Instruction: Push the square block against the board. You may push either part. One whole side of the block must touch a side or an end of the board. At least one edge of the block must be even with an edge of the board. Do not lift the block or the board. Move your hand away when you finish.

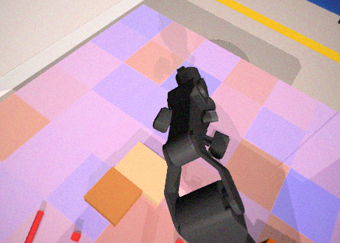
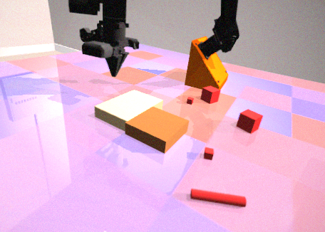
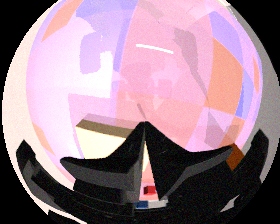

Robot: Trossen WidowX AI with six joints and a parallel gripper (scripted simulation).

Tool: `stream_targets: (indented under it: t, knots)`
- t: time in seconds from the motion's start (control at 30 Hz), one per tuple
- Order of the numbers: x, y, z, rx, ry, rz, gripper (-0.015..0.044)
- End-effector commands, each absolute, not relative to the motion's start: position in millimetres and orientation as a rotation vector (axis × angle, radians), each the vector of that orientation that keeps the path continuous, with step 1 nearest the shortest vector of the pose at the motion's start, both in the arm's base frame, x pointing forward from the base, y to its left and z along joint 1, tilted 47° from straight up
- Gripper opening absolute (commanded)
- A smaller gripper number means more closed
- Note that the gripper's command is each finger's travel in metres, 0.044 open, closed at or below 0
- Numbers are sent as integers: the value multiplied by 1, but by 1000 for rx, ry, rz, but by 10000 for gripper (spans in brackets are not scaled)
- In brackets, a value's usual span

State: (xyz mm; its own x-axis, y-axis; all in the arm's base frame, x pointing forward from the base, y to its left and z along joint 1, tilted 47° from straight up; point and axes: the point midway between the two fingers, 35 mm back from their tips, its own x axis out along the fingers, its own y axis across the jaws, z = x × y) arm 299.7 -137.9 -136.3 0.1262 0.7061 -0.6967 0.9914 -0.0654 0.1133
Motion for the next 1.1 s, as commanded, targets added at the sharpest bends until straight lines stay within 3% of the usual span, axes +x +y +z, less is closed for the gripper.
stream_targets:
  t: [0.0, 1.07]
  knots:
    - [299, -130, -129, 1755, 1642, -535, 0]
    - [266, -64, -70, 918, 1488, 362, 0]
